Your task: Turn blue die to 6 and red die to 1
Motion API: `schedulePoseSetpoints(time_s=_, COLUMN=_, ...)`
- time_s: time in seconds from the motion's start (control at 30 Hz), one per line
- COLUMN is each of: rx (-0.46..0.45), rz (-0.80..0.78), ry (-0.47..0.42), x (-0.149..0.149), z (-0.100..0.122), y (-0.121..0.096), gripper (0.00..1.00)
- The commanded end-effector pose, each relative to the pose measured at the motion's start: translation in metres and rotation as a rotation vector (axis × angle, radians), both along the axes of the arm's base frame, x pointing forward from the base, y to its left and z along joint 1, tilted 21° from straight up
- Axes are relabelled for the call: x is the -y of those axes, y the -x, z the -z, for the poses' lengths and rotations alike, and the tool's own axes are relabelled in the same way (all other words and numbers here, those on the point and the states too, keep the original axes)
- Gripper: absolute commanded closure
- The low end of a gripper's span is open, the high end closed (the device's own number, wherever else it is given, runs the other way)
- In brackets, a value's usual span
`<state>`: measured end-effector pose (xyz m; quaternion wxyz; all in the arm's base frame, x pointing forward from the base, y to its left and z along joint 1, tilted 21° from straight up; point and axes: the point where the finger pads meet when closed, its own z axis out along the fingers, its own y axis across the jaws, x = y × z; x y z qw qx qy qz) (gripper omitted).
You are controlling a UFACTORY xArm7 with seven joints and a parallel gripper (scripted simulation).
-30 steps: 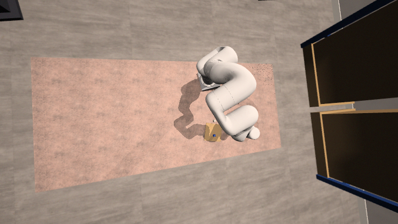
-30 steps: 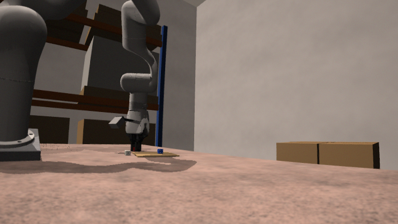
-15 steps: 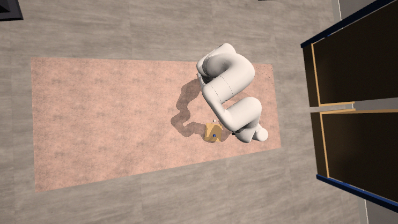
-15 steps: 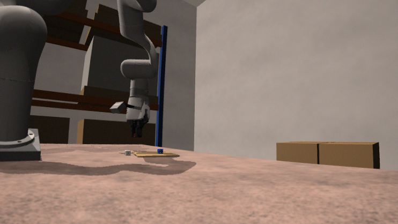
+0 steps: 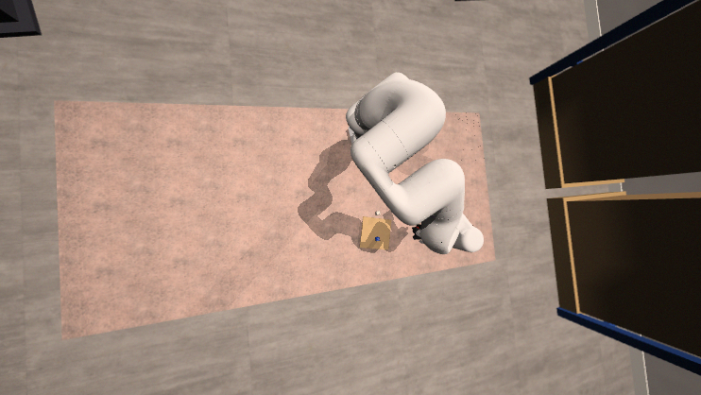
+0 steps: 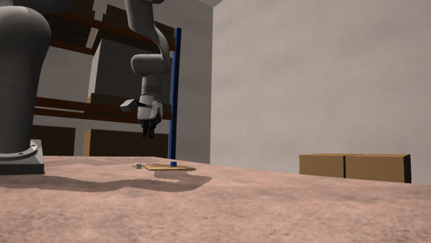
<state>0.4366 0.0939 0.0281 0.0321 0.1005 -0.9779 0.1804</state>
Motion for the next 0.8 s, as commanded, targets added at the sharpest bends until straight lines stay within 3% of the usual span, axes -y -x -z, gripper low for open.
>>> schedulePoseSetpoints(time_s=0.0, rx=0.007, rz=0.002, ry=-0.002, x=0.0, z=-0.003, y=-0.002, gripper=0.89)
schedulePoseSetpoints(time_s=0.1, rx=0.061, rz=0.134, ry=0.008, x=0.055, z=-0.028, y=0.007, gripper=0.89)
schedulePoseSetpoints(time_s=0.17, rx=0.061, rz=0.134, ry=0.008, x=0.055, z=-0.028, y=0.007, gripper=0.89)
schedulePoseSetpoints(time_s=0.2, rx=0.088, rz=0.207, ry=0.01, x=0.083, z=-0.04, y=0.016, gripper=0.89)
schedulePoseSetpoints(time_s=0.3, rx=0.088, rz=0.207, ry=0.01, x=0.083, z=-0.04, y=0.016, gripper=0.89)
schedulePoseSetpoints(time_s=0.33, rx=0.113, rz=0.273, ry=0.01, x=0.106, z=-0.049, y=0.025, gripper=0.89)
schedulePoseSetpoints(time_s=0.4, rx=0.13, rz=0.32, ry=0.008, x=0.122, z=-0.055, y=0.033, gripper=0.89)
schedulePoseSetpoints(time_s=0.77, rx=0.139, rz=0.348, ry=0.007, x=0.131, z=-0.059, y=0.038, gripper=0.89)
